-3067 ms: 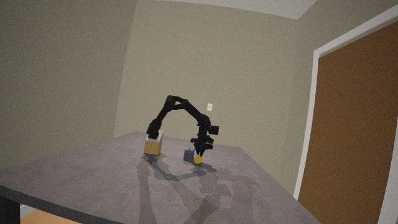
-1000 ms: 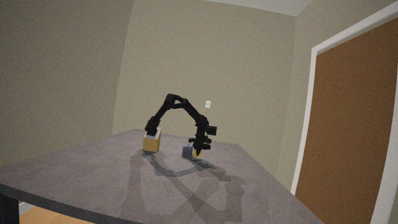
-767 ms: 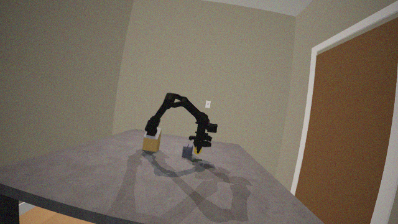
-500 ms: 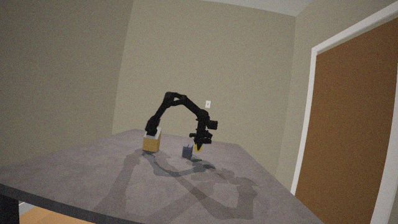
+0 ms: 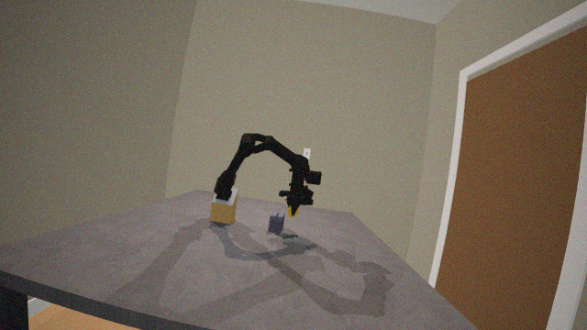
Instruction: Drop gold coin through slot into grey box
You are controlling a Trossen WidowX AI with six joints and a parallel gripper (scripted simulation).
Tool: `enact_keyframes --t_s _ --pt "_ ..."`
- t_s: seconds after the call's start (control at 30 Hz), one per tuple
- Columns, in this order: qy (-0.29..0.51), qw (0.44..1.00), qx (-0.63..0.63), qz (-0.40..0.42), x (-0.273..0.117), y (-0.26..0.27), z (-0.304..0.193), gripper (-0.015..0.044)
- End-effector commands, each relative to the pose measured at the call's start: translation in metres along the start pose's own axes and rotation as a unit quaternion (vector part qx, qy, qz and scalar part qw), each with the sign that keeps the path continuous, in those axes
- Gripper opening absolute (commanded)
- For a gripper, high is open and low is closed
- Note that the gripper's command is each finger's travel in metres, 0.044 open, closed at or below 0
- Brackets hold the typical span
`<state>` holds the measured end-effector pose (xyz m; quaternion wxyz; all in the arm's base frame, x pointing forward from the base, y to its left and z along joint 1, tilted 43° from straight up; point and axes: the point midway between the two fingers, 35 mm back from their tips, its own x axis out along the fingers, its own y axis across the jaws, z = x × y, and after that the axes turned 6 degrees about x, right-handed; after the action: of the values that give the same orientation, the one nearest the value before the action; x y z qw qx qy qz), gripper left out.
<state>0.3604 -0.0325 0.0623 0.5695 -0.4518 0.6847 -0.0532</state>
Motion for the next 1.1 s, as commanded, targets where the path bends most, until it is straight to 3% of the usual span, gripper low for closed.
enact_keyframes --t_s 0.0,0.67,1.07 --pt "-0.003 0.998 -0.056 0.001 -0.003 0.001 -0.001 0.0000" --pt "-0.002 0.923 -0.386 0.000 -0.004 0.007 -0.008 0.0000" --pt "-0.003 0.917 -0.398 0.001 -0.004 0.016 -0.007 0.0000"
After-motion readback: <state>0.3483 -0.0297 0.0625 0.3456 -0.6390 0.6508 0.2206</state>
